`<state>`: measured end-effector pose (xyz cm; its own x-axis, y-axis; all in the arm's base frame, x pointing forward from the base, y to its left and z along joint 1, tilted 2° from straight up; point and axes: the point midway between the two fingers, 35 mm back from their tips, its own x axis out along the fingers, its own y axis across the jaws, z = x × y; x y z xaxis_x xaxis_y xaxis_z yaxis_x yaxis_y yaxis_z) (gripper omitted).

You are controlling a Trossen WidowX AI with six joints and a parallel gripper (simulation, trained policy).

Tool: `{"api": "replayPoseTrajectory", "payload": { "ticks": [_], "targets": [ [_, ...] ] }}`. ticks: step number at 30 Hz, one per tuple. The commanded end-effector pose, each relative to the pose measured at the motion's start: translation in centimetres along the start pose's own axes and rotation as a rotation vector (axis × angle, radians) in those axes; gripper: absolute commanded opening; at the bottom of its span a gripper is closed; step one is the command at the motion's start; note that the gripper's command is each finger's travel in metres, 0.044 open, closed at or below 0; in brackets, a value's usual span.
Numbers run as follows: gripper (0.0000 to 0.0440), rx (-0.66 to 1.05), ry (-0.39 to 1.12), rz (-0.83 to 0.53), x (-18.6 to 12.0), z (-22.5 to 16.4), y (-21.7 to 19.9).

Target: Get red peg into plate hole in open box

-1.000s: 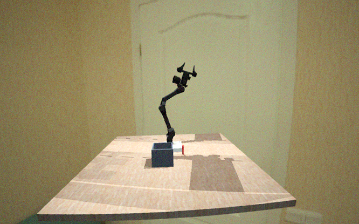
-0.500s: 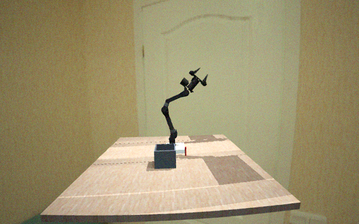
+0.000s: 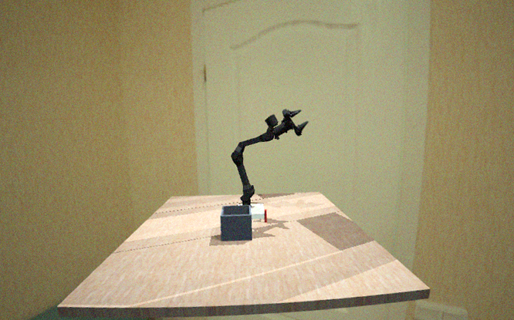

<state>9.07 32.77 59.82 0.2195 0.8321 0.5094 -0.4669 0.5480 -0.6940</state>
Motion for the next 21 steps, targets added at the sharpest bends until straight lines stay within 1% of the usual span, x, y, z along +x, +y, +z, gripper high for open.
{"api": "replayPoseTrajectory", "payload": {
  "ticks": [1,11,21],
  "targets": [
    [0.044,0.059,0.082,0.025,0.1,-2.7,0.7],
    [0.044,0.274,0.362,0.05,-1.5,-11.4,1.7],
    [0.044,0.485,0.641,-0.003,-5.2,-19.1,1.6]
  ]
}}
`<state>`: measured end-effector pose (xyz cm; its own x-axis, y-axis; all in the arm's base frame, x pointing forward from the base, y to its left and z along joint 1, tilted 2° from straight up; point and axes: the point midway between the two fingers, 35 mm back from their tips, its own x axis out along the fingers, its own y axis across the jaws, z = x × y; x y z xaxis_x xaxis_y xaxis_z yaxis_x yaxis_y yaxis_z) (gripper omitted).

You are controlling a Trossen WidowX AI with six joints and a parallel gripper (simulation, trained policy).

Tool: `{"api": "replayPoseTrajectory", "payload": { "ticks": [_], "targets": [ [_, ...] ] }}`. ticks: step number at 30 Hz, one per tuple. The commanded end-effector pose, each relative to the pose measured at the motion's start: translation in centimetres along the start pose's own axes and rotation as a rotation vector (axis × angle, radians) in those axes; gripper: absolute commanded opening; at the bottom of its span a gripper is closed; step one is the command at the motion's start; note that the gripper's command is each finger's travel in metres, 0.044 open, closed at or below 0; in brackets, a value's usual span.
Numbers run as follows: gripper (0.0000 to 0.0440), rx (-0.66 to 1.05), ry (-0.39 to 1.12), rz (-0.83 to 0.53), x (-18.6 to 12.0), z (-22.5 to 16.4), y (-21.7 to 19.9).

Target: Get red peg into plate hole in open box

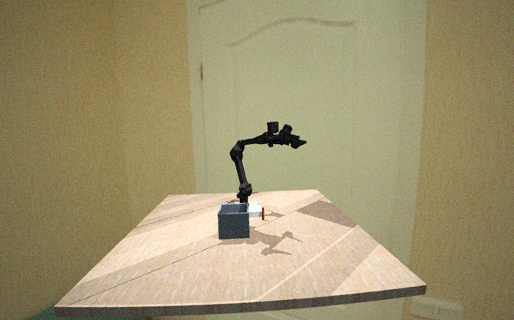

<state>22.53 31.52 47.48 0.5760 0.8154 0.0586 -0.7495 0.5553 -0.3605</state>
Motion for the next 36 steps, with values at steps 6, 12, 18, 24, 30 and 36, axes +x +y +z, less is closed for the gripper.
{"api": "replayPoseTrajectory", "payload": {
  "ticks": [6,12,18,24,30,36],
  "targets": [
    [0.044,0.19,0.194,-0.065,-0.4,-5.8,-2.6],
    [0.044,0.347,0.326,-0.121,-1.4,-9.9,-4.2],
    [0.044,0.512,0.446,-0.182,-2.9,-13.7,-5.3],
    [0.044,0.684,0.555,-0.242,-4.6,-17.0,-5.7],
    [0.044,0.861,0.657,-0.303,-6.5,-20.0,-5.6],
    [0.044,1.037,0.756,-0.367,-8.4,-22.7,-4.9]
  ]
}}
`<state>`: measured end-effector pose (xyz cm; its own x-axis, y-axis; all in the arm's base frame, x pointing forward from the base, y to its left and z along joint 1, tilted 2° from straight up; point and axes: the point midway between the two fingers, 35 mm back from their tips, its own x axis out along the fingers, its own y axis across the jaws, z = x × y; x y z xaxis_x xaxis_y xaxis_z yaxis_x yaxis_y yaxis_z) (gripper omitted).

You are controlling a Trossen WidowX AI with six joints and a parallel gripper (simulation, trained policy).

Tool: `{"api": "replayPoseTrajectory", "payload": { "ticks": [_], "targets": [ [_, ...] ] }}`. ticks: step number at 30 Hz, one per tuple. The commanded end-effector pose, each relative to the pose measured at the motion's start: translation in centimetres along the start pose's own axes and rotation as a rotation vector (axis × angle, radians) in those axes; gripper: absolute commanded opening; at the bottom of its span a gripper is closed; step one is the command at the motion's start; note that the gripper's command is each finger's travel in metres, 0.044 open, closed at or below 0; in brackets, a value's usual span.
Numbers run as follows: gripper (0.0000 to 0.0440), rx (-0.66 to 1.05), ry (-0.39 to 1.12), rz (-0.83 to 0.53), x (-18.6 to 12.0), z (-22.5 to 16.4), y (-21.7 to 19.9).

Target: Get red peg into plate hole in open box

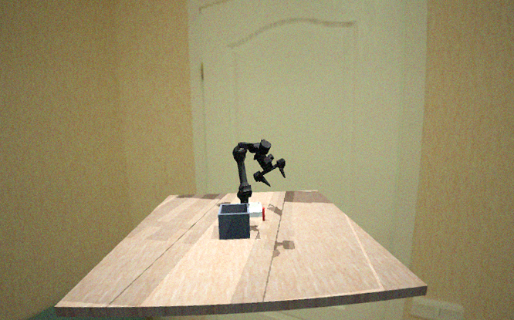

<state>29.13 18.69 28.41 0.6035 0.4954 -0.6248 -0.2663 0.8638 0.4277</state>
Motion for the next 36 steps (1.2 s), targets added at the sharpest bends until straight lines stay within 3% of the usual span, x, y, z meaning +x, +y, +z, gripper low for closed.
{"api": "replayPoseTrajectory", "payload": {
  "ticks": [1,19,36],
  "targets": [
    [0.044,0.083,0.048,-0.02,0.1,-1.2,-1.0],
    [0.044,0.593,0.356,-0.232,-0.1,-9.3,-5.4],
    [0.044,0.995,0.592,-0.554,-1.4,-17.3,-7.1]
  ]
}}
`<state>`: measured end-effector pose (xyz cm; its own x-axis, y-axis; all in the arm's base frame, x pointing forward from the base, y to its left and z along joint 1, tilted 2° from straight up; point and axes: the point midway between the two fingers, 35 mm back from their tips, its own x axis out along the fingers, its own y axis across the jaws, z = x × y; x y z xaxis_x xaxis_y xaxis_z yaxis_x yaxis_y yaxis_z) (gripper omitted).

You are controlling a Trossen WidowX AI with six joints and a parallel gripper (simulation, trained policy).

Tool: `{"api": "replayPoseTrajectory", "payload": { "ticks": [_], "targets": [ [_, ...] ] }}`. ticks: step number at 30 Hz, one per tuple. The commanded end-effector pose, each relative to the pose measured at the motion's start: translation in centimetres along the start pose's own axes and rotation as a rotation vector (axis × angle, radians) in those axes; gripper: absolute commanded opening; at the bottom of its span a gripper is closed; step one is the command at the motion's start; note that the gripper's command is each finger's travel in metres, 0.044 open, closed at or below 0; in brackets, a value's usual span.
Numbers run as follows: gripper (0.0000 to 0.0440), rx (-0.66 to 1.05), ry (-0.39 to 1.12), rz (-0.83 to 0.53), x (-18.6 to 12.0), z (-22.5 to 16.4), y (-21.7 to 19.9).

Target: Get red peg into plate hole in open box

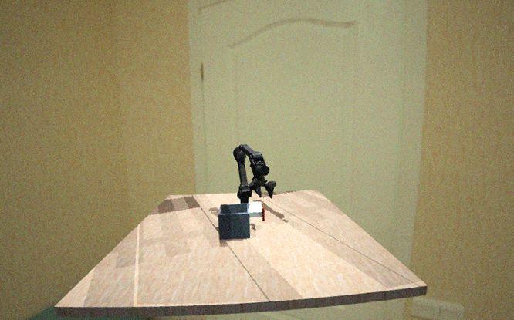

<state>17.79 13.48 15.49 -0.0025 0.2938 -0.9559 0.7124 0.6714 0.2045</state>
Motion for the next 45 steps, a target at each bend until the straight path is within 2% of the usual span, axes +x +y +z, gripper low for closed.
{"api": "replayPoseTrajectory", "payload": {
  "ticks": [1,14,32,36,45],
  "targets": [
    [0.044,0.062,0.018,-0.052,0.8,-0.4,-0.8],
    [0.044,0.25,-0.005,-0.181,3.7,-0.5,-3.2],
    [0.0429,0.395,-0.06,-0.216,8.8,1.0,-4.9],
    [0.037,0.404,-0.067,-0.208,9.7,1.3,-4.8],
    [0.0151,0.399,-0.069,-0.199,11.1,1.9,-4.3]
  ]
}}
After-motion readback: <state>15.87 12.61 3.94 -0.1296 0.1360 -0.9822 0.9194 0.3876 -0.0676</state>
